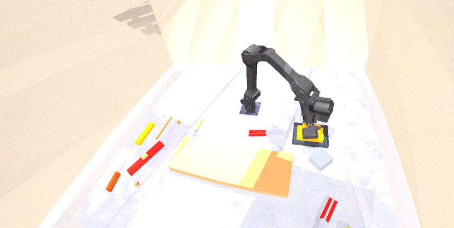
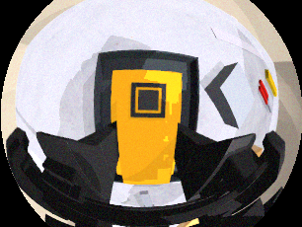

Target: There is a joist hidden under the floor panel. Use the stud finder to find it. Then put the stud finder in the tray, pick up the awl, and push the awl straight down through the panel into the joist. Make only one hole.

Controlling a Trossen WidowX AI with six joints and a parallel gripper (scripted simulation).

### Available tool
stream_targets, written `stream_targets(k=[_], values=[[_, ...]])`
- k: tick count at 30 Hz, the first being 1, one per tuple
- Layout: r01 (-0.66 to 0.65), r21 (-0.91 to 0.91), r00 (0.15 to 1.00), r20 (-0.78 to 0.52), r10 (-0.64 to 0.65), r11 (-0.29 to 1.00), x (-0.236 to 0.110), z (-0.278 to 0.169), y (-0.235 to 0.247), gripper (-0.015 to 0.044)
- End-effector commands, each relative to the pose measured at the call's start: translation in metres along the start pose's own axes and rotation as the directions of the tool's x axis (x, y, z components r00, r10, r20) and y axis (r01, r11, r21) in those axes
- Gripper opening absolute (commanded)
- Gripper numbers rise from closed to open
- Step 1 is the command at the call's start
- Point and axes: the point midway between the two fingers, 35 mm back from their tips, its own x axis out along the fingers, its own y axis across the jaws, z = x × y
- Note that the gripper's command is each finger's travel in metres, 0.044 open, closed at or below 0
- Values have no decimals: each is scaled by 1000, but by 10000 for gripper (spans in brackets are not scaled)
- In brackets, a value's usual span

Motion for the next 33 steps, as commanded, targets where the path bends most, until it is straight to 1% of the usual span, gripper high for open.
stream_targets(k=[1,5,7,9,12,14,17,18,19,23,27,33], values=[[0,0,1000,0,0,1000,0,0,0,236],[0,0,1000,0,0,1000,-2,1,0,341],[0,0,1000,0,0,1000,-12,5,-1,394],[0,0,1000,0,0,1000,-28,11,-1,440],[0,0,1000,1,0,1000,-69,22,-1,440],[0,0,1000,1,0,1000,-87,25,0,440],[0,0,1000,1,0,1000,-93,25,0,440],[1,5,1000,8,-1,1000,-80,24,-3,440],[4,28,1000,1,-4,1000,-80,18,-10,440],[28,207,999,-51,-18,978,-79,-27,-54,440],[79,327,994,-97,-49,942,-82,-74,-100,440],[116,473,990,-126,-63,874,-96,-149,-139,440]])
